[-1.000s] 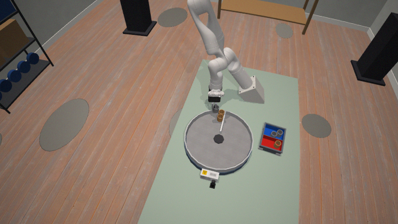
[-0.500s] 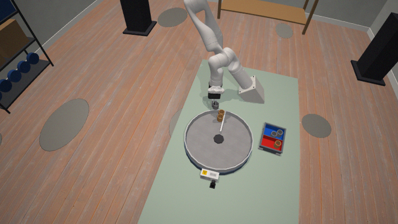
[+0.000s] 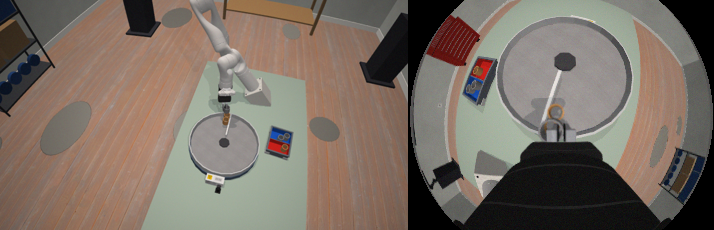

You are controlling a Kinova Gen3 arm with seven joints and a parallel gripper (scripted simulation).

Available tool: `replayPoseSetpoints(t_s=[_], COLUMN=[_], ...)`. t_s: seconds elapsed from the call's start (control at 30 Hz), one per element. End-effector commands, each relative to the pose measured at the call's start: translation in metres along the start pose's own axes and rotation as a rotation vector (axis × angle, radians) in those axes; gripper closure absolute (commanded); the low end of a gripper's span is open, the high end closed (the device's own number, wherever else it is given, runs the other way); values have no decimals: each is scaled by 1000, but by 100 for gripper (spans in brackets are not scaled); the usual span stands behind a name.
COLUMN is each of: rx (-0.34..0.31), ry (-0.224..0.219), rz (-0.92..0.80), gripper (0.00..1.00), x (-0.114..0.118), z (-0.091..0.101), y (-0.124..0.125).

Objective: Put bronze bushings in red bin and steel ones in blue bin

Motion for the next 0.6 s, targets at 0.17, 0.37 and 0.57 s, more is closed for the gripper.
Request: replayPoseSetpoints(t_s=[0.17, 0.37, 0.57], rx=[-17, -18, -19], ry=[-24, -24, -23], rz=[122, 197, 297], gripper=[100, 100, 100], x=[-42, -71, -109], z=[-4, -4, -6], y=[23, 38, 57])
Point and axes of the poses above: the point where the finger pads meet when closed, its own z axis back along the fingers, its own x axis across the jaws, y = z × x, the point moved 6 cm from there along z, back along the fingers, and after that the axes turned 6 degrees about z, right-handed, at the moved point
